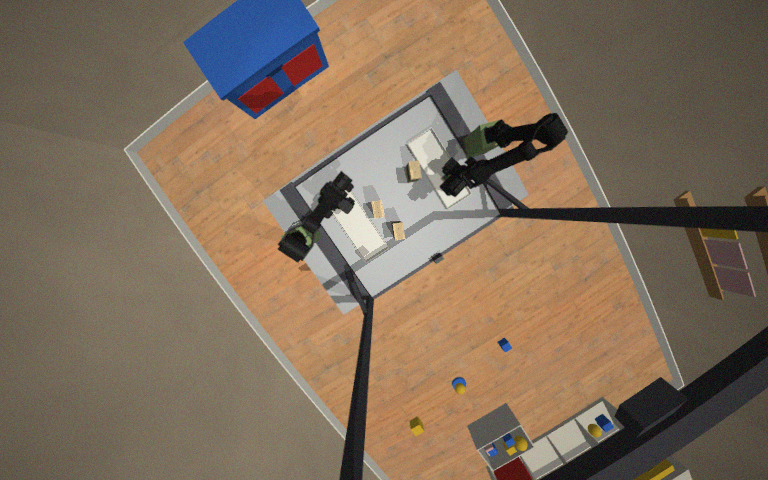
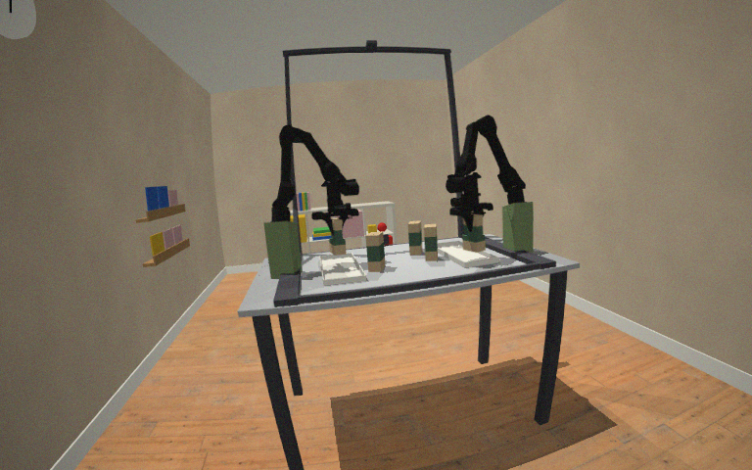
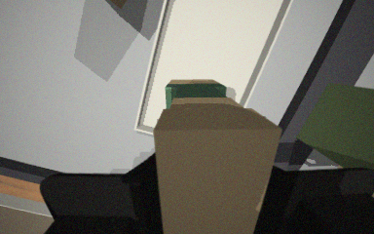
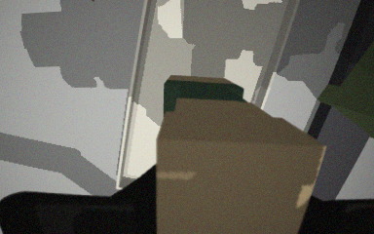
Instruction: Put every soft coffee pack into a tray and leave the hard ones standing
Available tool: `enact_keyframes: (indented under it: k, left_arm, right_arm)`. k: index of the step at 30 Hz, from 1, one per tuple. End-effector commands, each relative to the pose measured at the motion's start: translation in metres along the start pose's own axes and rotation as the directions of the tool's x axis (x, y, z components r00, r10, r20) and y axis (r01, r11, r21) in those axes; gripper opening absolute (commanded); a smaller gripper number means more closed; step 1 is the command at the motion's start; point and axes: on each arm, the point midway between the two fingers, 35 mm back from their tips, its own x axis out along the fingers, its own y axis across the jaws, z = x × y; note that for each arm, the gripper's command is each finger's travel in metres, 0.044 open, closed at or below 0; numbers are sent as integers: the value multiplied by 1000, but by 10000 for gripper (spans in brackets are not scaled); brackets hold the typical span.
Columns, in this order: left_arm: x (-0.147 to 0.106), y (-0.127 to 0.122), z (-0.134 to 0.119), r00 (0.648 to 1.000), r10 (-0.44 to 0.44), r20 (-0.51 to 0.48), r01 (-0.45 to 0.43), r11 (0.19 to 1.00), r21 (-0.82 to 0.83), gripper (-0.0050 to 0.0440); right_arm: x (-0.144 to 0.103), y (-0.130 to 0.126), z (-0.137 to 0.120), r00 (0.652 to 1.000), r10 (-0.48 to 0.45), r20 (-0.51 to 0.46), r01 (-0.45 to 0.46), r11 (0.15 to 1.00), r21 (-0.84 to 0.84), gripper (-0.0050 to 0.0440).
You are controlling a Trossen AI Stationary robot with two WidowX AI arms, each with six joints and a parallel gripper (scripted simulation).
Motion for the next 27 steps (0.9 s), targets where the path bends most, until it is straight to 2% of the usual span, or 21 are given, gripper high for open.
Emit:
enact_keyframes:
  k: [1,27]
  left_arm:
    - [-10,3,-1,999,45,-3,-45,999,10,115]
    - [-10,3,-1,999,45,-3,-45,999,10,115]
  right_arm:
    - [-6,6,-1,999,33,1,-33,999,-3,116]
    - [19,6,-1,999,32,1,-32,999,-3,116]
